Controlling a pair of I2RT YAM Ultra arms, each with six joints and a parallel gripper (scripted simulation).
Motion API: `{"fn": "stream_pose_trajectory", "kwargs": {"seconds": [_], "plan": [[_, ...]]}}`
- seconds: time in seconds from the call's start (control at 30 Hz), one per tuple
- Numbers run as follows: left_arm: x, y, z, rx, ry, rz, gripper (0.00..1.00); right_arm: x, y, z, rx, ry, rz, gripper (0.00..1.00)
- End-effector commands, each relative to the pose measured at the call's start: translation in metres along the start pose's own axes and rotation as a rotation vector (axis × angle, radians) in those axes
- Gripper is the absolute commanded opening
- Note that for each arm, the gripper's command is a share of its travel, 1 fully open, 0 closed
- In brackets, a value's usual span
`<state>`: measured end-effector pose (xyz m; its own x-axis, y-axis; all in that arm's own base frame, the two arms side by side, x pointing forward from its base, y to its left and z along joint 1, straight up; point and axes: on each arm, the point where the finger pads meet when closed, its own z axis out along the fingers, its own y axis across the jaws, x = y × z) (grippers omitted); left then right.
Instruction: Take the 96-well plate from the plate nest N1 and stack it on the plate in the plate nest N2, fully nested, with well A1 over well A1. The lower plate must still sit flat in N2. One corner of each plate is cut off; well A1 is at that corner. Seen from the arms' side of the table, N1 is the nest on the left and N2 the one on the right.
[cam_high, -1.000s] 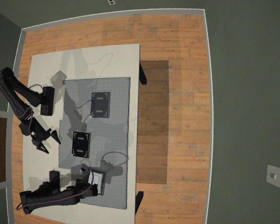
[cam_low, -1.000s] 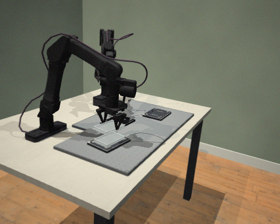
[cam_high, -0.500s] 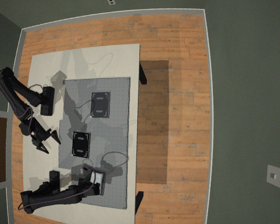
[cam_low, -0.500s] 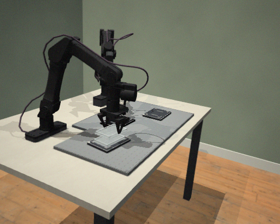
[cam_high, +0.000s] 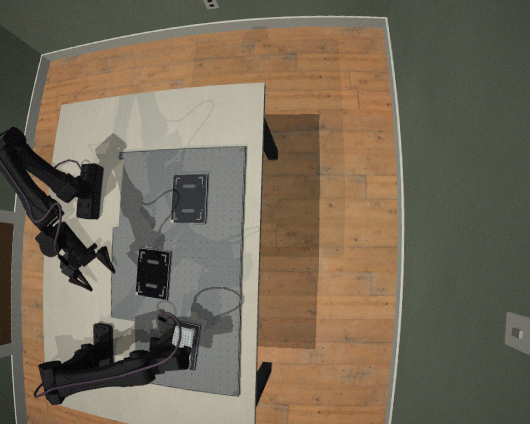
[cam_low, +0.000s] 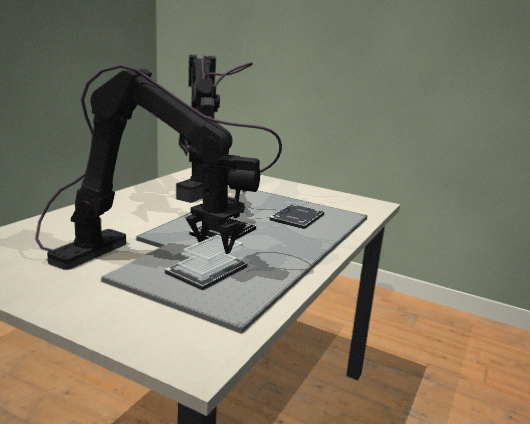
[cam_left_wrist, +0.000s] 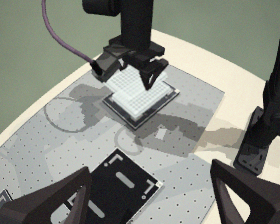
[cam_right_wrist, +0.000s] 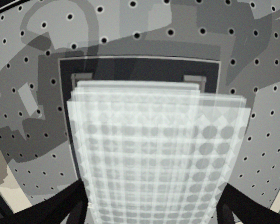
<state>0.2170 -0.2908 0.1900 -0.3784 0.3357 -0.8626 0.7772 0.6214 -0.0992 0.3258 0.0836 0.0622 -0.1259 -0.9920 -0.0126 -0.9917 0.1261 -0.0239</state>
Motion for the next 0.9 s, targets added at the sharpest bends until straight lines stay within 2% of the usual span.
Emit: {"fn": "stream_pose_trajectory", "kwargs": {"seconds": [0.0, 0.07, 0.63, 0.87], "plan": [[-0.004, -0.002, 0.0, 0.005, -0.011, 0.004, 1.0, -0.004, 0.009, 0.002, -0.001, -0.015, -0.005, 0.79], [-0.004, -0.002, 0.0, 0.005, -0.011, 0.004, 1.0, -0.001, 0.018, 0.004, -0.034, -0.002, -0.013, 0.79], [-0.004, -0.002, 0.0, 0.005, -0.011, 0.004, 1.0, 0.004, 0.008, 0.01, -0.001, 0.001, 0.014, 0.79], [-0.004, -0.002, 0.0, 0.005, -0.011, 0.004, 1.0, 0.007, 0.01, 0.033, -0.02, 0.01, 0.02, 0.79]]}}
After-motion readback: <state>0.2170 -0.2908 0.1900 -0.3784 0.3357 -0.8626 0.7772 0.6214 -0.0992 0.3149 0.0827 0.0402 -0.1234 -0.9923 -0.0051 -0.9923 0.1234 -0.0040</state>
